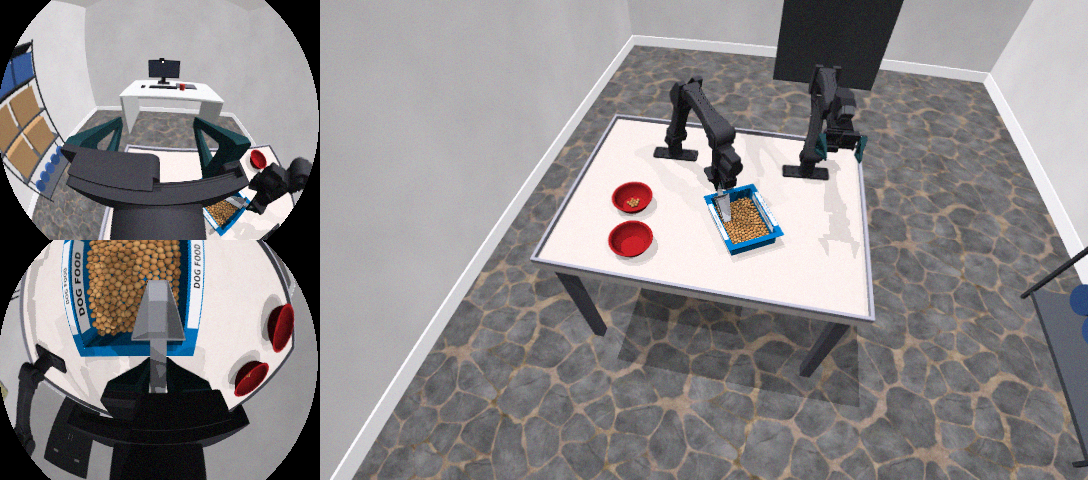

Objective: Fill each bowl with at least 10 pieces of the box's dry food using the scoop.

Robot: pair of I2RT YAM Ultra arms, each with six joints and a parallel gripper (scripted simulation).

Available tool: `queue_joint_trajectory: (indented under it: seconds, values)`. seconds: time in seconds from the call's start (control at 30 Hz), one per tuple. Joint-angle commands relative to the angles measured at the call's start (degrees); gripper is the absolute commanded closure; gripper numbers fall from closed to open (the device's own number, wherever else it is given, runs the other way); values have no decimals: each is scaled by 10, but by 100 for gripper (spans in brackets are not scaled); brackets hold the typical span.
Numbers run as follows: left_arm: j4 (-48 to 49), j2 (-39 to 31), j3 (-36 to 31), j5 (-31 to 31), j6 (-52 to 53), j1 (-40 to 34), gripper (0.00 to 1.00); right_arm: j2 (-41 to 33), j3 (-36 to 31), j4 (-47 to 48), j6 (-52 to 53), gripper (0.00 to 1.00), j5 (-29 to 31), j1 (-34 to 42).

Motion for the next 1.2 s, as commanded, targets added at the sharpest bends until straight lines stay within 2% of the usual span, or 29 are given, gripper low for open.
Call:
queue_joint_trajectory:
  seconds: [0.0,0.07,0.13,0.27,0.37,0.93,1.07,1.1,1.17]
  values:
    - [-1,-5,7,0,0,0,0,-14,24,11,-2,100,3,-7]
    - [-1,-5,7,0,0,0,0,-14,10,11,-2,100,2,-7]
    - [-1,-5,7,0,0,0,0,10,26,12,-3,100,2,-10]
    - [-1,-5,7,0,0,0,0,7,32,13,-5,100,1,8]
    - [-1,-5,7,0,0,0,0,17,33,13,-5,100,3,-11]
    - [-1,-5,7,0,0,0,0,55,68,-7,-9,100,1,-12]
    - [-1,-5,7,0,0,0,0,56,25,19,-10,100,0,-14]
    - [-1,-5,7,0,0,0,0,26,68,18,-7,100,2,-8]
    - [-1,-5,7,0,0,0,0,23,75,-11,-4,100,-4,-2]
